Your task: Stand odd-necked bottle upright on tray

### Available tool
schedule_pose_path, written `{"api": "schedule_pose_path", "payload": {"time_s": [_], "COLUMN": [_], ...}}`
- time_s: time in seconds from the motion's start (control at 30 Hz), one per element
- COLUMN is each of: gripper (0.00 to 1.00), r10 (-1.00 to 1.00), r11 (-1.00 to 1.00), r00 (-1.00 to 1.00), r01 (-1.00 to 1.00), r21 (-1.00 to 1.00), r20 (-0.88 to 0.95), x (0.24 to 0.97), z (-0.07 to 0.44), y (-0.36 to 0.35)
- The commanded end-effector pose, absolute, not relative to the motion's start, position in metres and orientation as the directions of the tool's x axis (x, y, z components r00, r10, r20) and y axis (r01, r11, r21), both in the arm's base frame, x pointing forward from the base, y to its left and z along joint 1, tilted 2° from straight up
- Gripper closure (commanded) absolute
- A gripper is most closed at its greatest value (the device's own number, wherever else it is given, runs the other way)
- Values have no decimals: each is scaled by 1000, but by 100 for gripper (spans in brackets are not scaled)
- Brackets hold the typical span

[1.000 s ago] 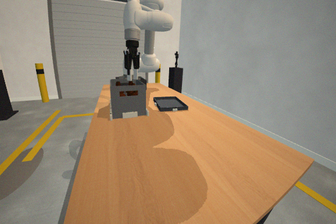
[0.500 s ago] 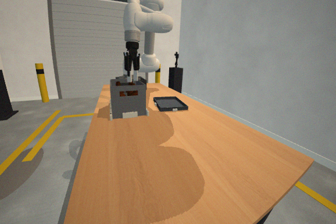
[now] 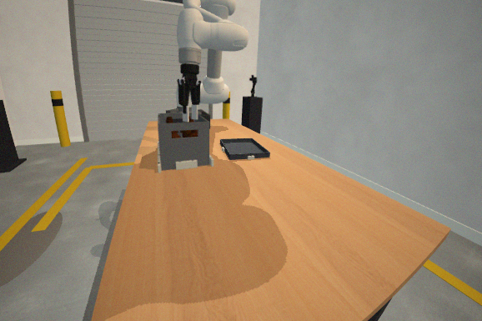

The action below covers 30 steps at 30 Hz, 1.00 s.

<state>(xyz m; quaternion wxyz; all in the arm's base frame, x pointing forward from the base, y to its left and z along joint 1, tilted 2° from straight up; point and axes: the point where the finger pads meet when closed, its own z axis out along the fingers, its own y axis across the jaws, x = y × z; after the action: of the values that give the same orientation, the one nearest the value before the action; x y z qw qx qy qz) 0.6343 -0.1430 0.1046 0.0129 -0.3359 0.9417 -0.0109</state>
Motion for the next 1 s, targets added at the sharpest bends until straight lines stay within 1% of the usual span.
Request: {"api": "schedule_pose_path", "payload": {"time_s": [0.0,0.97], "gripper": [62,62], "r10": [-631,-631], "r11": [776,776], "r00": [-776,-776], "r01": [-630,-630], "r21": [-28,-28], "r20": [-14,-14], "x": [633,634], "z": [97,85], "y": [-141,-141]}}
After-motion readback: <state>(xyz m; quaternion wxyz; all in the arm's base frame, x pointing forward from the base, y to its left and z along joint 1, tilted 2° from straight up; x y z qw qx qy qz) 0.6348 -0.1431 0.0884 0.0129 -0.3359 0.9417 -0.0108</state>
